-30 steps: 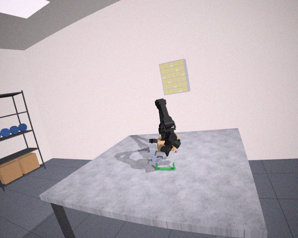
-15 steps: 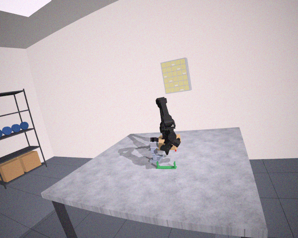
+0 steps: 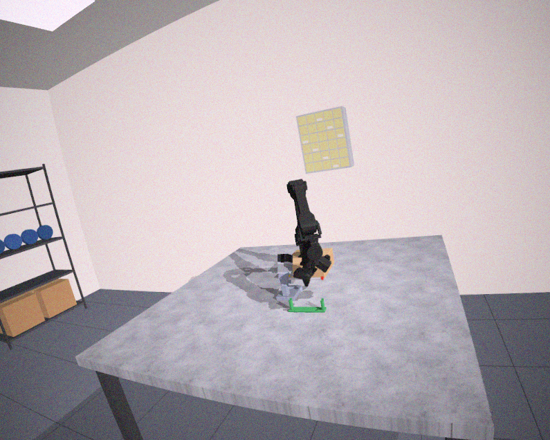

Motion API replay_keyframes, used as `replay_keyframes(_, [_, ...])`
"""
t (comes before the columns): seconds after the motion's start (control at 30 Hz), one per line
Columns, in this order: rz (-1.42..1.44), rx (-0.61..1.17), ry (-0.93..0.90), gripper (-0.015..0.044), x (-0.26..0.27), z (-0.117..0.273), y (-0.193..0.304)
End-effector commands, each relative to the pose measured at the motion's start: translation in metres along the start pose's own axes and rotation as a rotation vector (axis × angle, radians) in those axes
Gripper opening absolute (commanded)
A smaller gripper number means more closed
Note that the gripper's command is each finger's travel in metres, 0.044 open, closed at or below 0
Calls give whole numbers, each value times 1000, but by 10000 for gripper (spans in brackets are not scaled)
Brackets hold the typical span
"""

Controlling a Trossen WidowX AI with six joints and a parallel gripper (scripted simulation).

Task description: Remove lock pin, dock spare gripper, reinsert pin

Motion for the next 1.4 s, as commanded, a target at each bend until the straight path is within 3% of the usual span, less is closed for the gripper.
replay_keyframes(0.0, [1, 3, 0, 0, 1, -1, 3])
replay_keyframes(1.37, [2, 0, -7, 0, 3, -7, 26])
Point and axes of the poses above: the point midway between the two fingers, 35 mm back from their tips, its own z axis back along the fingers, its own x axis across the jaws, y = z × x, the point moved 6 cm from there along z, back along the fingers, and after that the axes turned 9 degrees about z, right-handed, at the moved point
